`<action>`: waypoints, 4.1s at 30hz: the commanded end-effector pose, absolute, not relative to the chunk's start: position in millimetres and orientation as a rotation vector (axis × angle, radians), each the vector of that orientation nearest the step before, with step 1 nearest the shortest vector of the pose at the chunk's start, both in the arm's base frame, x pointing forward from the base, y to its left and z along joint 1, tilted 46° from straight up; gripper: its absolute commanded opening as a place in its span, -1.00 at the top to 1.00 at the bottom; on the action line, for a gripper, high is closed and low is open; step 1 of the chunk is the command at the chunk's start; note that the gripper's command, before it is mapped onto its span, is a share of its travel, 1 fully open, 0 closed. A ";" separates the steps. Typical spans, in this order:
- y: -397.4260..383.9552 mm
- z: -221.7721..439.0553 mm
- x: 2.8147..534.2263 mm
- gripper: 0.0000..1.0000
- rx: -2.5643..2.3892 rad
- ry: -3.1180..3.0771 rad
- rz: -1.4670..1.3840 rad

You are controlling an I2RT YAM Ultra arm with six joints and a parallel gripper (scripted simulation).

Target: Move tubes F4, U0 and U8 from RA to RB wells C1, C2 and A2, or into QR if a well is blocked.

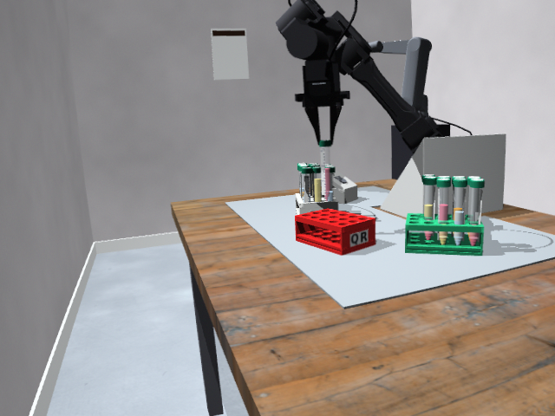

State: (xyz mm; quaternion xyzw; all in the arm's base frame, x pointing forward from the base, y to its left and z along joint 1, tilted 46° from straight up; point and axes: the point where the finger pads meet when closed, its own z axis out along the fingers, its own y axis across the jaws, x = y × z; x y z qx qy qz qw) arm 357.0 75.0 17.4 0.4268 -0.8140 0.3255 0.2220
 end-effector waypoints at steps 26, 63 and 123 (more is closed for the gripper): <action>84.4 37.2 366.6 1.00 1.218 -2.275 0.922; 84.4 37.2 366.6 1.00 1.218 -2.275 0.922; 70.4 17.1 362.9 1.00 1.218 -2.263 0.924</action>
